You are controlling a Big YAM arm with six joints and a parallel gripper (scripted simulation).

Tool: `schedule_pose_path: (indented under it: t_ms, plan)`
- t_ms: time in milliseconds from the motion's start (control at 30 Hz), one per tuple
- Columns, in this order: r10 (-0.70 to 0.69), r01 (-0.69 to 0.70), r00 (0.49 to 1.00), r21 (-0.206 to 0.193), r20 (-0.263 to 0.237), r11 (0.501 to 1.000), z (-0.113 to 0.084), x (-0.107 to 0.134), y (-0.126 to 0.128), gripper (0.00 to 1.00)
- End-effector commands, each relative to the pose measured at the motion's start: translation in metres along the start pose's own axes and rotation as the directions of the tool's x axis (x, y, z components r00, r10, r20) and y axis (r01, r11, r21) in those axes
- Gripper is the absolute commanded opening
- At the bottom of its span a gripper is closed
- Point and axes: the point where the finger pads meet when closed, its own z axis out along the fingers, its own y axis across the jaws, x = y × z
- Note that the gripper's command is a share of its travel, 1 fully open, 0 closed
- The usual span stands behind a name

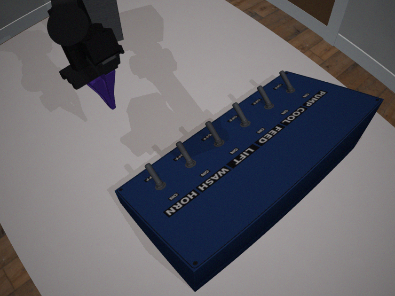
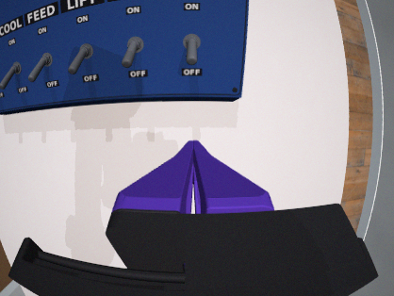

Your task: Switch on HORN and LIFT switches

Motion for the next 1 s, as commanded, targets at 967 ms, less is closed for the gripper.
schedule_pose_path:
  t_ms: [967]
  plan:
    - [-0.002, 0.002, 1.000, -0.014, -0.031, 1.000, -0.0082, 0.0125, 0.0072, 0.00]
